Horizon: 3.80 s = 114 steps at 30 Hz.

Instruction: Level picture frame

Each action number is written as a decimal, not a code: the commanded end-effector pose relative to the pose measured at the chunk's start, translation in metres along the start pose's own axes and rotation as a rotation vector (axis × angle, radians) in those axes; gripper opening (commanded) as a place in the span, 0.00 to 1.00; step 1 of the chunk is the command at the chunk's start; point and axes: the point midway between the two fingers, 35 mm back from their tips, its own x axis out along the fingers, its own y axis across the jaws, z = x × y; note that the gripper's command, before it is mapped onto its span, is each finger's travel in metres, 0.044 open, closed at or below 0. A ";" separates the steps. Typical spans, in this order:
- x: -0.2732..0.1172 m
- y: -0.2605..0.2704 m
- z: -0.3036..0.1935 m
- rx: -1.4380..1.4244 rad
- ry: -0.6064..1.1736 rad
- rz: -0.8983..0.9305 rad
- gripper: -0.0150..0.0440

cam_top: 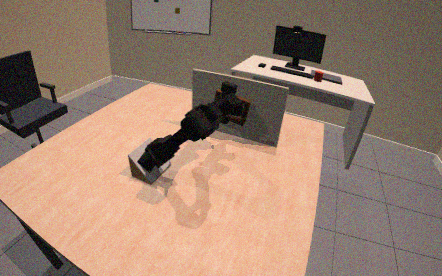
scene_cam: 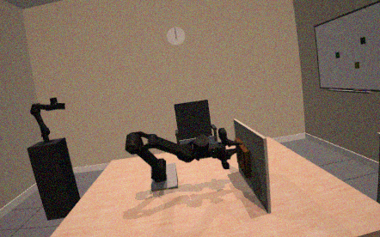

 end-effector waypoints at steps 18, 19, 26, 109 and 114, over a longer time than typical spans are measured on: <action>0.000 0.007 0.000 0.005 -0.002 0.000 0.25; 0.000 0.008 0.000 0.005 -0.002 0.000 0.25; 0.000 0.010 0.000 0.005 -0.002 0.000 0.25; 0.000 0.010 -0.001 0.005 -0.002 0.000 0.25; 0.000 0.010 -0.002 0.005 -0.002 0.000 0.25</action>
